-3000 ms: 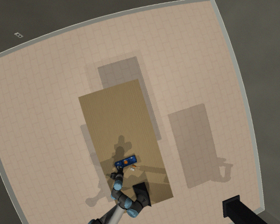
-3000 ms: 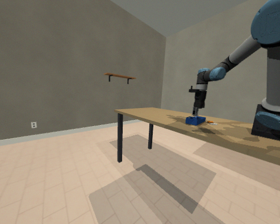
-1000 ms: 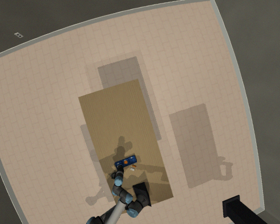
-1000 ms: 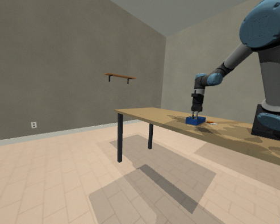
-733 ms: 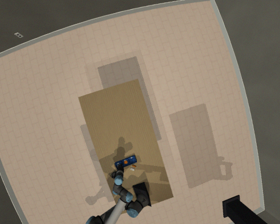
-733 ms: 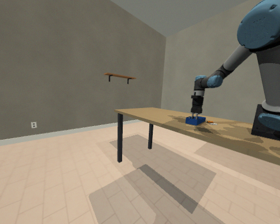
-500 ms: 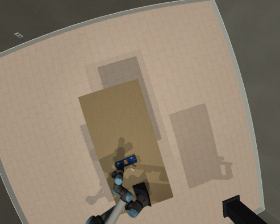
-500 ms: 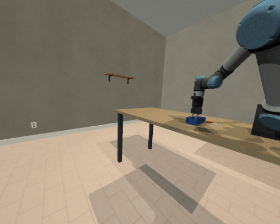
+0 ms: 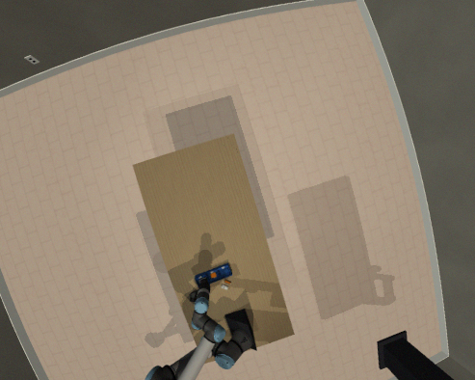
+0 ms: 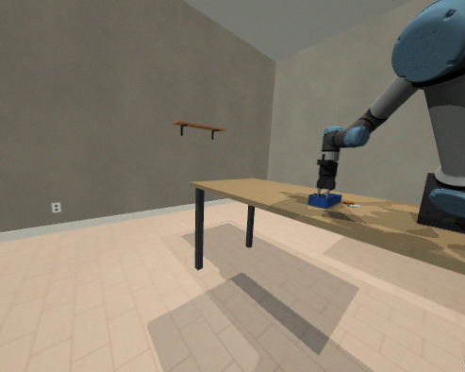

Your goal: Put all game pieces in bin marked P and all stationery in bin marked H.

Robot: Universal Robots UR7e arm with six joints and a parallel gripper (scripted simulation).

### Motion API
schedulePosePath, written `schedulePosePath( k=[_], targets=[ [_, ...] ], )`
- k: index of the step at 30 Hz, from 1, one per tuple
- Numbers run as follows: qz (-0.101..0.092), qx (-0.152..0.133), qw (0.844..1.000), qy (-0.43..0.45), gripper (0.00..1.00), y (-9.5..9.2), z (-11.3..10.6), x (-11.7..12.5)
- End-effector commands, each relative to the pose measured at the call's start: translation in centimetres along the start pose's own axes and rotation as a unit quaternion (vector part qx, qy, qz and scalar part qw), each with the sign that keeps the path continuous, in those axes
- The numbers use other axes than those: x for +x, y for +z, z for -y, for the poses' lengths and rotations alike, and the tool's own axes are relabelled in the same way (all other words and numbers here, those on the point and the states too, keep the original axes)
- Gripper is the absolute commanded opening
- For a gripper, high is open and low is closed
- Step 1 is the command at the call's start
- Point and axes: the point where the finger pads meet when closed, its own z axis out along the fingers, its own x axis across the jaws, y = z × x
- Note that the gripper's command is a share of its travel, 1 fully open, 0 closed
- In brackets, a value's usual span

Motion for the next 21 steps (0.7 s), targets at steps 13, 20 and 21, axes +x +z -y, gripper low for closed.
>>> schedulePosePath(
  k=[13, 20, 21],
  targets=[
    [-0.001, 0.0, 1.0, 0.0, 0.65, -0.3, 0.0, 0.0],
    [-0.001, 0.0, 1.0, 0.0, 0.65, -1.0, 0.0, 0.0],
    [-0.001, 0.0, 1.0, 0.0, 0.65, -1.1, 0.0, 0.0]
  ],
)
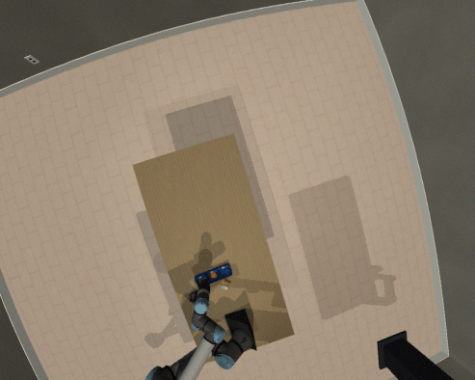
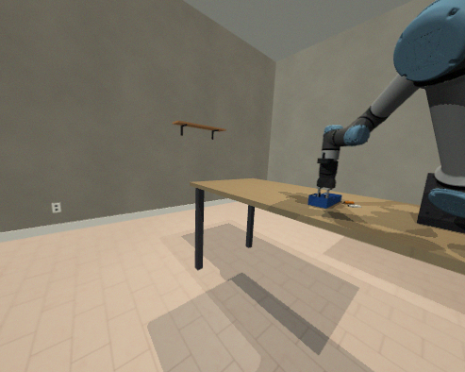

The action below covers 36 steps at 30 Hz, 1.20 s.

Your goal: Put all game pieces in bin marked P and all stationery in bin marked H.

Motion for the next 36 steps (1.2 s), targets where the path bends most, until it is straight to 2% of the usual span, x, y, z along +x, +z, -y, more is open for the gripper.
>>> schedulePosePath(
  k=[1, 16, 21, 35, 36],
  targets=[
    [0.0, 0.0, 1.0, 0.0, 0.65, -0.6, 0.0, 0.0],
    [0.0, 0.0, 1.0, 0.0, 0.65, -2.4, 0.0, 0.0],
    [0.0, 0.0, 1.0, 0.0, 0.65, -4.6, 0.0, 0.0],
    [0.0, 0.0, 1.0, 0.0, 0.65, -4.6, 0.0, 0.0],
    [0.0, 0.0, 1.0, 0.025, 0.79, -4.6, -0.6, -0.6]
  ],
)
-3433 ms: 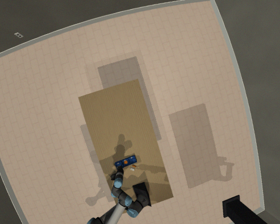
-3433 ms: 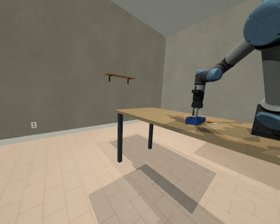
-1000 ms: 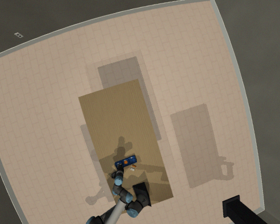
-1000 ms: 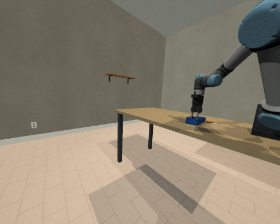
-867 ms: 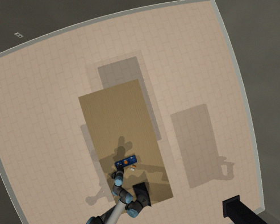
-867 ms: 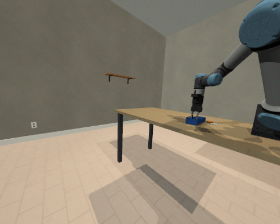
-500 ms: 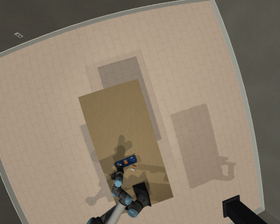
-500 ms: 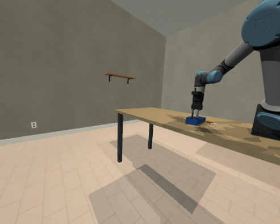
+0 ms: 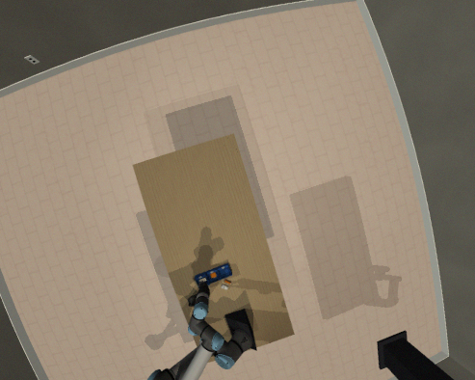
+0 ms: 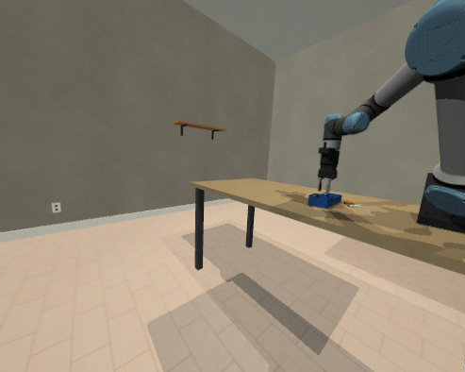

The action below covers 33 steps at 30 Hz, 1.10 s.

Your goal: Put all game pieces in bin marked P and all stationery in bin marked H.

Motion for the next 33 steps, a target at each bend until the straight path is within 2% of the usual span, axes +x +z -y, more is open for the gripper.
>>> schedulePosePath(
  k=[1, 11, 13, 14, 23, 28, 33],
  targets=[
    [0.0, 0.0, 0.999, 0.05, 0.79, -0.1, -1.2, -1.1],
    [0.001, 0.001, 0.982, 0.187, 0.79, -0.1, -7.2, -6.6],
    [0.001, 0.001, 0.982, 0.187, 0.79, -0.1, -7.2, -6.6],
    [0.001, 0.001, 0.975, 0.224, 0.79, -0.1, -8.0, -7.3],
    [0.002, 0.002, 0.944, 0.33, 0.79, -0.1, -13.1, -11.9],
    [0.0, 0.0, 0.921, 0.391, 0.79, -0.1, -13.7, -12.4],
    [0.0, 0.0, 0.914, 0.405, 0.79, -0.1, -13.5, -12.1]
  ],
)
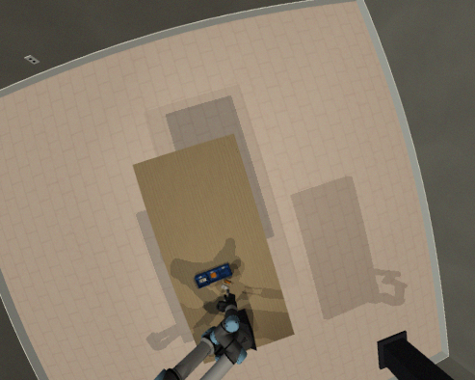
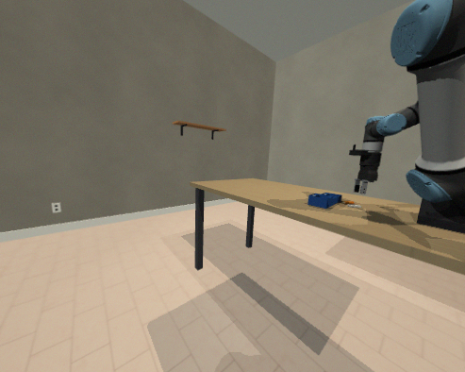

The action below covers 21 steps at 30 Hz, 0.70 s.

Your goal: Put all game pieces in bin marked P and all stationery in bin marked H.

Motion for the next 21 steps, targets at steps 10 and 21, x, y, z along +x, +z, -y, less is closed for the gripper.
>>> schedulePosePath(
  k=[10, 21],
  targets=[
    [-0.004, -0.002, 1.0, 0.03, 0.79, -0.1, 1.1, 0.0],
    [-0.004, -0.002, 1.0, 0.03, 0.79, -0.1, 1.5, 0.0]
  ],
)
